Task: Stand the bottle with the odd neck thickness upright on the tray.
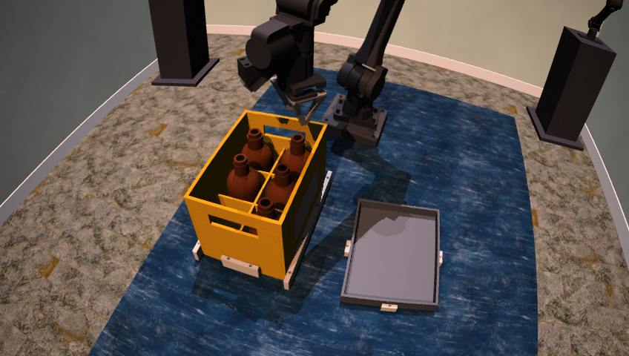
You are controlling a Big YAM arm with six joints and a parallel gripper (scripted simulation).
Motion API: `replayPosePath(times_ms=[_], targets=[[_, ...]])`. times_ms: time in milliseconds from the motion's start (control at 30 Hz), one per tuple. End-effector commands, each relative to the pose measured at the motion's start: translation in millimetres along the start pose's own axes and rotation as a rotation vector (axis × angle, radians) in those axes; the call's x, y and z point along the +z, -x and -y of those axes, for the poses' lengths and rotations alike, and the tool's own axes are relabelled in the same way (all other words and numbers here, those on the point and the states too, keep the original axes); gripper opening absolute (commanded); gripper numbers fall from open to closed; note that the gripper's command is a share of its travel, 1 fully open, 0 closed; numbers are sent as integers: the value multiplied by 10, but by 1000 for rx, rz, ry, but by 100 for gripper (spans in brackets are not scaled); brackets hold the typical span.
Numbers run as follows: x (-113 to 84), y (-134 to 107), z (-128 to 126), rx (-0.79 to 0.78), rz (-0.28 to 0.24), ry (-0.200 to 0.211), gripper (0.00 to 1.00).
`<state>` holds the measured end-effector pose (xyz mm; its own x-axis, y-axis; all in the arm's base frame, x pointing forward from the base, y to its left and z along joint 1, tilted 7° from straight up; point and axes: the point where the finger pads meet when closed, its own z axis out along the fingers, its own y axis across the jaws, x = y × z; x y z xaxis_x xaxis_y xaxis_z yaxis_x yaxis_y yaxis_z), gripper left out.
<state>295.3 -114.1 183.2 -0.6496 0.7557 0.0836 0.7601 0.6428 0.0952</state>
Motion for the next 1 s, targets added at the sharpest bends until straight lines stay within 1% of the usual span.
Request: replayPosePath(times_ms=[0,200,233,267,333,467,533,567,667,767,800,867,933,967], targets=[[63,31,-46,0,2,-2,61],[100,46,-42,4,5,0,61],[6,101,-90,-5,33,13,61],[124,26,-47,-2,7,1,61],[170,31,-44,2,2,-2,61],[222,32,-42,2,2,-1,61],[207,61,-67,-1,11,3,61],[255,35,-44,2,3,-1,61],[286,34,-38,4,3,-1,61],[264,59,-59,1,10,3,61],[194,101,-86,-3,30,12,61],[312,31,-42,1,5,0,61],[333,31,-43,1,2,-1,61],[306,55,-55,1,8,2,61]])
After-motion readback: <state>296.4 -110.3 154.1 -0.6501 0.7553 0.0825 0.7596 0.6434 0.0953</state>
